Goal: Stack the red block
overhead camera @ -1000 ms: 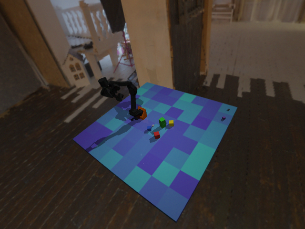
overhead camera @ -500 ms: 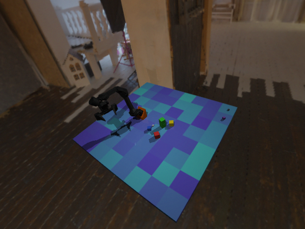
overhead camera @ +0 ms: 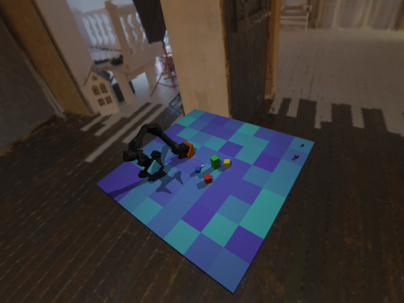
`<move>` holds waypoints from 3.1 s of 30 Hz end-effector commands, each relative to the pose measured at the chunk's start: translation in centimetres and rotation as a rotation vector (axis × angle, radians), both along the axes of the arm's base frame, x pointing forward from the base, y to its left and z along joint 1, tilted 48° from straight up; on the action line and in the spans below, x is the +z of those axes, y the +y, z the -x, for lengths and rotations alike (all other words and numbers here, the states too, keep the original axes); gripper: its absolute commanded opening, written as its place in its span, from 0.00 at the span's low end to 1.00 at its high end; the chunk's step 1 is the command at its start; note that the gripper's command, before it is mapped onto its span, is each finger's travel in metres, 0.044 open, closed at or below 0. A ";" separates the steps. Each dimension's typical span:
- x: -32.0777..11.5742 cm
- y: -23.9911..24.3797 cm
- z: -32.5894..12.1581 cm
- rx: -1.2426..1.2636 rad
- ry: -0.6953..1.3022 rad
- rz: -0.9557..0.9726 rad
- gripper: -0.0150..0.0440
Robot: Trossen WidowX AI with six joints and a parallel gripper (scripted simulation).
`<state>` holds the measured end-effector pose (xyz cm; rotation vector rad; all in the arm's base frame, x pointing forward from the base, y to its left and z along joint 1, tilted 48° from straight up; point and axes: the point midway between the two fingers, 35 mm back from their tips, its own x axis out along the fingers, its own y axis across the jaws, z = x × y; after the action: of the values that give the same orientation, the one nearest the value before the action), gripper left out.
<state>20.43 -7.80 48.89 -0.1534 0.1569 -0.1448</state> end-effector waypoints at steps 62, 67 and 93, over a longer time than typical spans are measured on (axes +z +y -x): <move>-35.4 5.2 -13.2 -0.903 0.901 0.047 1.00; -36.5 4.0 -13.0 -0.904 0.900 0.049 1.00; -39.0 1.2 -13.4 -0.904 0.899 0.048 1.00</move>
<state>33.98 -6.12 10.21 -0.1692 1.1174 -0.9787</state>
